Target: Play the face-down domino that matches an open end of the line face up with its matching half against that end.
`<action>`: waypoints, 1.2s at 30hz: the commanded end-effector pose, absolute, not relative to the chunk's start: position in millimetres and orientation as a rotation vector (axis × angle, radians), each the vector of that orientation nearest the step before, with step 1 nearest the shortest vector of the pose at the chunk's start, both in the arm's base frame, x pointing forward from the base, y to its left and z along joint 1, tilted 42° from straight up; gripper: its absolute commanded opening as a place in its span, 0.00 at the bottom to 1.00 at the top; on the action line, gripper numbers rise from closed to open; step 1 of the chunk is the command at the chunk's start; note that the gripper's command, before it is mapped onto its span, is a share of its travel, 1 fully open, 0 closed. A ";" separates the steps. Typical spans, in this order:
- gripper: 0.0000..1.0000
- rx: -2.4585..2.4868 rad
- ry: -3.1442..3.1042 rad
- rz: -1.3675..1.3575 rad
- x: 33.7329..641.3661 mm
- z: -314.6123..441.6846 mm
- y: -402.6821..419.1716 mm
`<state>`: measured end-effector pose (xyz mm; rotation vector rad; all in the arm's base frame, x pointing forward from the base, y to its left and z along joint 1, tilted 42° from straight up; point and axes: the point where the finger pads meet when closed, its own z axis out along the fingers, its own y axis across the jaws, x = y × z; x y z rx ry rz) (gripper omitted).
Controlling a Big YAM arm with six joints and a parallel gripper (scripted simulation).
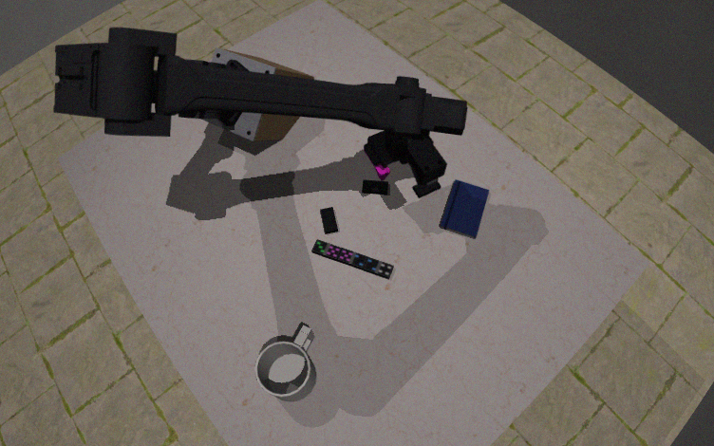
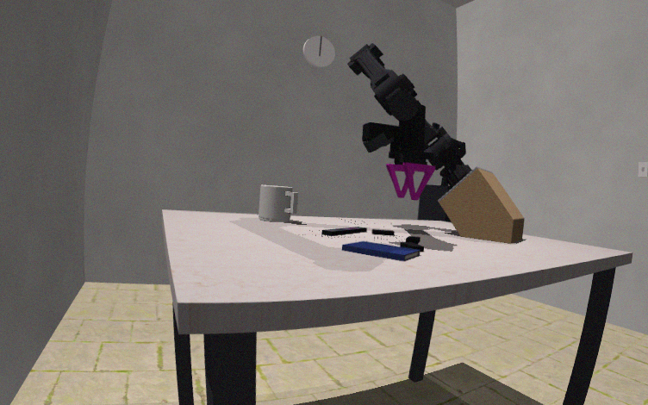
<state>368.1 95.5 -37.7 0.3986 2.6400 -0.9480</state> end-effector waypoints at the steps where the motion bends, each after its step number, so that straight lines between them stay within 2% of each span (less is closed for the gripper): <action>1: 0.73 0.394 2.636 -0.931 375.1 -39.6 103.8; 10: 0.73 0.437 2.580 -0.836 430.2 -69.2 155.2; 36: 0.73 0.415 2.613 -0.890 415.9 -76.5 141.4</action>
